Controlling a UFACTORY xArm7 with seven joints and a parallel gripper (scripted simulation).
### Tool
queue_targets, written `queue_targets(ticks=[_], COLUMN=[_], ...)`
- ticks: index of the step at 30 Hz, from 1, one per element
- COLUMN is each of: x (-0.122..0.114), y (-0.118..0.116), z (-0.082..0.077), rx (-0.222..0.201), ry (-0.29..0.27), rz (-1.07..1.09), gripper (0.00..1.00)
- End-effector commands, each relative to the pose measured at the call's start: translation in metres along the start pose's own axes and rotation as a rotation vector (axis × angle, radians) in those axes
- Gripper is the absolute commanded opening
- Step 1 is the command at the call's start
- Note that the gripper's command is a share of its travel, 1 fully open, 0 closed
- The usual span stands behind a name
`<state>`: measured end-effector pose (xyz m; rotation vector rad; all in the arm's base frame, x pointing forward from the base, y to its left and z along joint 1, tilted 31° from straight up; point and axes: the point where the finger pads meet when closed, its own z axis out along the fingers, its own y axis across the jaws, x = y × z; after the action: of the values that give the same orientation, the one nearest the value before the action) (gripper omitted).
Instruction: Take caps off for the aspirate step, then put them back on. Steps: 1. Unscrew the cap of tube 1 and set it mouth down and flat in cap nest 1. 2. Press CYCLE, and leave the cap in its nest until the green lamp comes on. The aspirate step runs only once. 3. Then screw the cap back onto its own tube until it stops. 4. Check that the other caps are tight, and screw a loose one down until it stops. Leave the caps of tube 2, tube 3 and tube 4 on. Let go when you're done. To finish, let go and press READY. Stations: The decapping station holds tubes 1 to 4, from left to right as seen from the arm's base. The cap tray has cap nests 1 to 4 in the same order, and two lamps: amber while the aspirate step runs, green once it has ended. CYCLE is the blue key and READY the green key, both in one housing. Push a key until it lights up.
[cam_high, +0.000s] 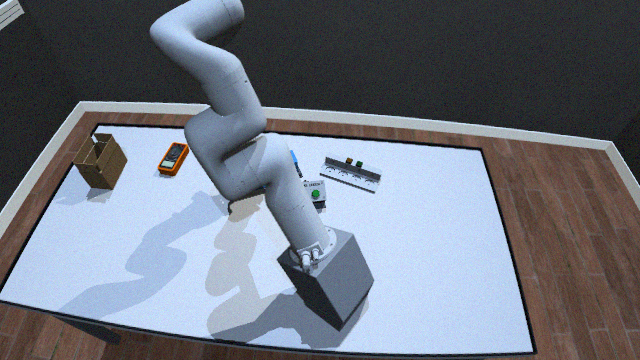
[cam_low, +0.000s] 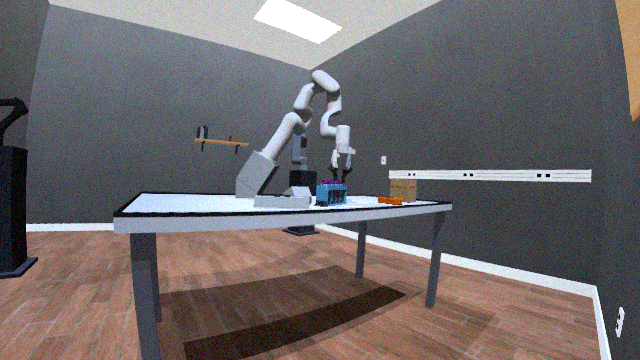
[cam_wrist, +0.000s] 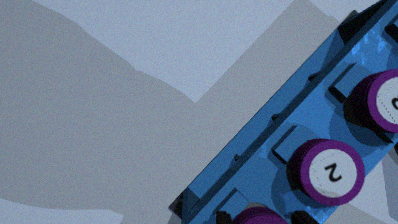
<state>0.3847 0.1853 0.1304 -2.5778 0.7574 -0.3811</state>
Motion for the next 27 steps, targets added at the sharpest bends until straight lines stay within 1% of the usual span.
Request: queue_targets(ticks=[1,2,12,13,15,18,27], x=[0.0007,0.0007,0.0007,0.0007,0.0007,0.0007,0.0007], y=[-0.0005,-0.0005,-0.0005,-0.0004,-0.0004,-0.0004,-0.0004], z=[-0.0005,-0.0005,-0.0005,-0.0002,-0.0002,-0.0002,-0.0002], rx=[0.045,0.045,0.045,0.045,0.045,0.043,0.041], ry=[-0.012,-0.012,-0.012,-0.014,-0.014,-0.019,-0.030], rz=[-0.014,-0.014,-0.014,0.069,0.069,0.319,0.758], gripper=[0.00,0.46,0.46,0.46,0.46,0.46,0.46])
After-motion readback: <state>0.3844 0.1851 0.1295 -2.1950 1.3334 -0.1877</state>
